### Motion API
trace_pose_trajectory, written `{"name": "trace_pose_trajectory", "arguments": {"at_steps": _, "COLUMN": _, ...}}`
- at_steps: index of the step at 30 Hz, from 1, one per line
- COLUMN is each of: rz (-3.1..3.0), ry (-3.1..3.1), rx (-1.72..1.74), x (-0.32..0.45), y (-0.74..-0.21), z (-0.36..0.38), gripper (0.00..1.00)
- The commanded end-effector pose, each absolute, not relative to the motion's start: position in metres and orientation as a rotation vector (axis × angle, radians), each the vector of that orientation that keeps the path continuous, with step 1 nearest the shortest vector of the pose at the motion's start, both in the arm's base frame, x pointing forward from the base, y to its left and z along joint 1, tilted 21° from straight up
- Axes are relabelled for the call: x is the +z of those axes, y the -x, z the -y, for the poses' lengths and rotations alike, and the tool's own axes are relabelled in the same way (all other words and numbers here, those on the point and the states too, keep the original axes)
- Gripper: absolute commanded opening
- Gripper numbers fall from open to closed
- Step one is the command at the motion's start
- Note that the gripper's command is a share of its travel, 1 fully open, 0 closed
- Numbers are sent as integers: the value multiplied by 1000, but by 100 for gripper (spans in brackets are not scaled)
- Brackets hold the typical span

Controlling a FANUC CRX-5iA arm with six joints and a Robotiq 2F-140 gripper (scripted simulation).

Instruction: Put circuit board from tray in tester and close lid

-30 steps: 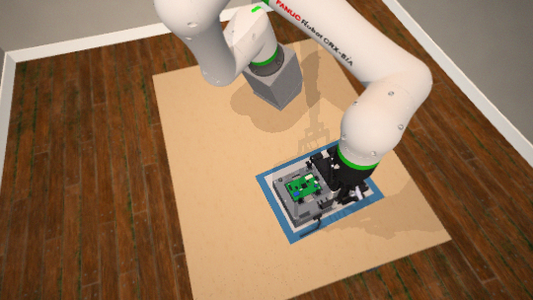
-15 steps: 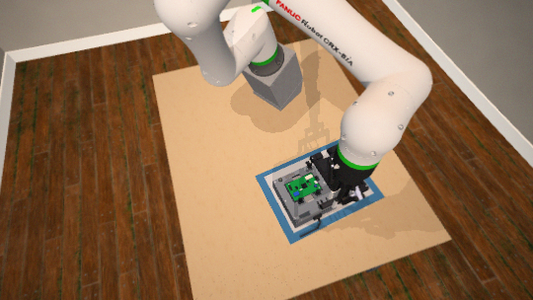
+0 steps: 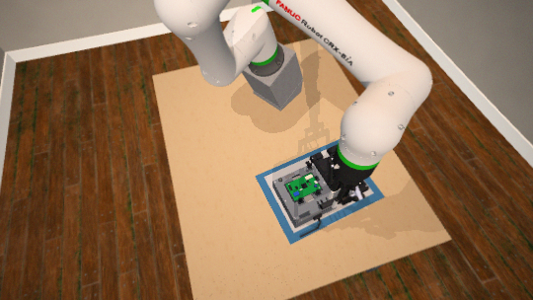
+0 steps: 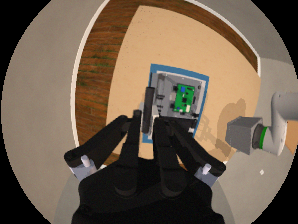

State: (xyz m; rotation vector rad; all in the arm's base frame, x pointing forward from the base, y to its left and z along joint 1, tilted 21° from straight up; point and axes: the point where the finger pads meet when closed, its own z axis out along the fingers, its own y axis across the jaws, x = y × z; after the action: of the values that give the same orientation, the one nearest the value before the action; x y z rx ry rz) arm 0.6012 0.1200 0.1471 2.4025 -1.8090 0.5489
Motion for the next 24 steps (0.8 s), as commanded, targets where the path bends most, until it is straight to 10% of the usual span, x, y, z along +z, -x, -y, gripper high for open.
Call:
{"name": "trace_pose_trajectory", "arguments": {"at_steps": 1, "rz": 1809, "ry": -2403, "rx": 549, "x": 147, "y": -601, "z": -120, "gripper": 0}}
{"name": "trace_pose_trajectory", "arguments": {"at_steps": 24, "rz": 1809, "ry": -2403, "rx": 549, "x": 147, "y": -598, "z": -119, "gripper": 0}}
